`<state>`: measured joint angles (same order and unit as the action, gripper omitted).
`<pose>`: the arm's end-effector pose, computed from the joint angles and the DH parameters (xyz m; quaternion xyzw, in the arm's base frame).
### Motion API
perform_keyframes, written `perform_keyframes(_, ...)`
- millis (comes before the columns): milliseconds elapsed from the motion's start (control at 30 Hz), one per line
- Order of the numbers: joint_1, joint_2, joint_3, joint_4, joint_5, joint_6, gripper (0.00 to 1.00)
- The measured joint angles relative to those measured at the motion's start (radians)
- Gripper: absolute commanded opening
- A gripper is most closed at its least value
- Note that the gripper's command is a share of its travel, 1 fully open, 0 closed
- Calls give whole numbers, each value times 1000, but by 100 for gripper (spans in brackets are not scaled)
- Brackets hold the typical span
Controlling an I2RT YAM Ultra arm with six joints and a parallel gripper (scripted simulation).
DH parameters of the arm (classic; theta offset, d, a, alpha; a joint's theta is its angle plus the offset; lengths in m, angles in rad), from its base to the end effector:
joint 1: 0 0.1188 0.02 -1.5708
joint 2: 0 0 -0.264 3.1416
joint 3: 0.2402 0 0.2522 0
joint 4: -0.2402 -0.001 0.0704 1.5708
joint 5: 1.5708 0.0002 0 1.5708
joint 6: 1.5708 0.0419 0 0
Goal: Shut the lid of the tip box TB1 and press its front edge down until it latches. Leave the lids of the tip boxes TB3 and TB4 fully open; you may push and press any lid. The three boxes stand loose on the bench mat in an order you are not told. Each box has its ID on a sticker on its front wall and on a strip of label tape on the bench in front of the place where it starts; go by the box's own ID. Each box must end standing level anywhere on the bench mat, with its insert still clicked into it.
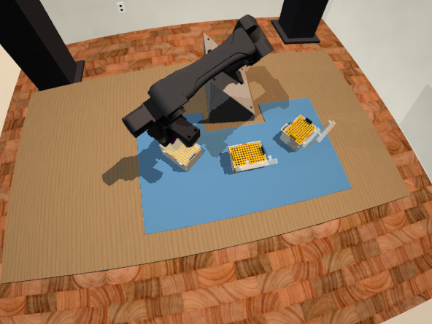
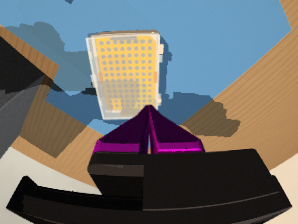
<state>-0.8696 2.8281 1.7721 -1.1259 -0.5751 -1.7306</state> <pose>0.2654 -0.2775 -0.0698 -0.3041 0.8667 0.3503 0.1835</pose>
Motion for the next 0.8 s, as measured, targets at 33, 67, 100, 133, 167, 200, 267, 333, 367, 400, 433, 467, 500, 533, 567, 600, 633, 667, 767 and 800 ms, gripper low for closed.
perform_keyframes(33, -2, -1, 5, -5, 2, -2, 0)
perform_keyframes(67, -4, -2, 11, -10, 3, -4, 0)
perform_keyframes(100, -6, -4, 17, -15, 4, -6, 0)
perform_keyframes(133, -10, -5, 23, -21, 6, -9, 0)
perform_keyframes(167, -13, -6, 28, -26, 6, -11, 0)
perform_keyframes(200, -15, -8, 32, -29, 7, -12, 0)
perform_keyframes(267, -20, -7, 38, -38, 9, -16, 0)
perform_keyframes(333, -23, -8, 45, -51, 13, -20, 0)
perform_keyframes(367, -25, -8, 51, -58, 14, -22, 0)
perform_keyframes(400, -27, -8, 57, -65, 15, -24, 0)
perform_keyframes(433, -29, -8, 63, -71, 17, -26, 0)
perform_keyframes(467, -31, -9, 69, -79, 18, -29, 0)
perform_keyframes(500, -34, -10, 76, -86, 20, -31, 0)
perform_keyframes(533, -36, -11, 82, -93, 21, -33, 0)
perform_keyframes(567, -39, -11, 90, -101, 22, -35, 0)
perform_keyframes(600, -42, -11, 97, -108, 24, -38, 0)
perform_keyframes(633, -45, -11, 103, -115, 25, -40, 0)
perform_keyframes(667, -47, -11, 110, -123, 27, -42, 0)
perform_keyframes(767, -55, -11, 126, -142, 29, -48, 0)
perform_keyframes(800, -56, -11, 129, -147, 30, -50, 0)
